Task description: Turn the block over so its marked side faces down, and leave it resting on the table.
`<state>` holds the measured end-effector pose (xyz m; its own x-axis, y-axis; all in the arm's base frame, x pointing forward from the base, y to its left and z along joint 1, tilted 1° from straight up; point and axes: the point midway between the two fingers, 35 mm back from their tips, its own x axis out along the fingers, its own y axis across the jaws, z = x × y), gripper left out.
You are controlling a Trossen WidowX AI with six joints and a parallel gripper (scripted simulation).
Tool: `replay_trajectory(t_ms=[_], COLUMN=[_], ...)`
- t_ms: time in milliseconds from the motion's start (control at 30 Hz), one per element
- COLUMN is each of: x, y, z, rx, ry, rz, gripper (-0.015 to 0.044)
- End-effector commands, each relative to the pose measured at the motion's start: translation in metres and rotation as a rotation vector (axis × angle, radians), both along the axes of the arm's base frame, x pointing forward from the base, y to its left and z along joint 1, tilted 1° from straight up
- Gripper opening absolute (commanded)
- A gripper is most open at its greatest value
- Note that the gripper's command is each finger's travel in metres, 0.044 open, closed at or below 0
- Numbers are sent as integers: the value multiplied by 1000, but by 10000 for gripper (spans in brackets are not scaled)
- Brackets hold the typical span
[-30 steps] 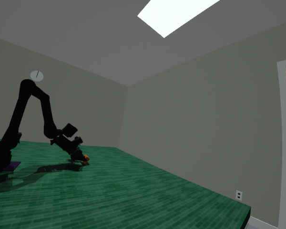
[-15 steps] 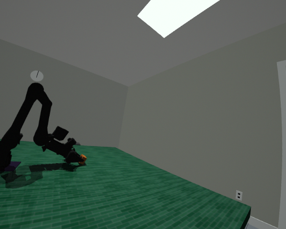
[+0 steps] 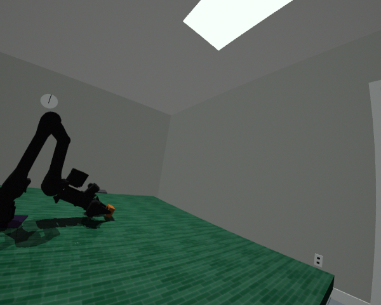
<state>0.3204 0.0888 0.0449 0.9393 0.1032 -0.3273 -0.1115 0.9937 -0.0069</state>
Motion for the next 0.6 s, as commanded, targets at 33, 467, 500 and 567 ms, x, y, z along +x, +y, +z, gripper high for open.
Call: replay_trajectory(t_ms=[33, 467, 500, 567], x=[0, 0, 0, 0], y=[0, 0, 0, 0], z=[0, 0, 0, 0], rx=[-4, -4, -4, -4], ry=[-4, -4, -4, -4], rz=[-2, -2, -2, -2], gripper=[0, 315, 341, 394])
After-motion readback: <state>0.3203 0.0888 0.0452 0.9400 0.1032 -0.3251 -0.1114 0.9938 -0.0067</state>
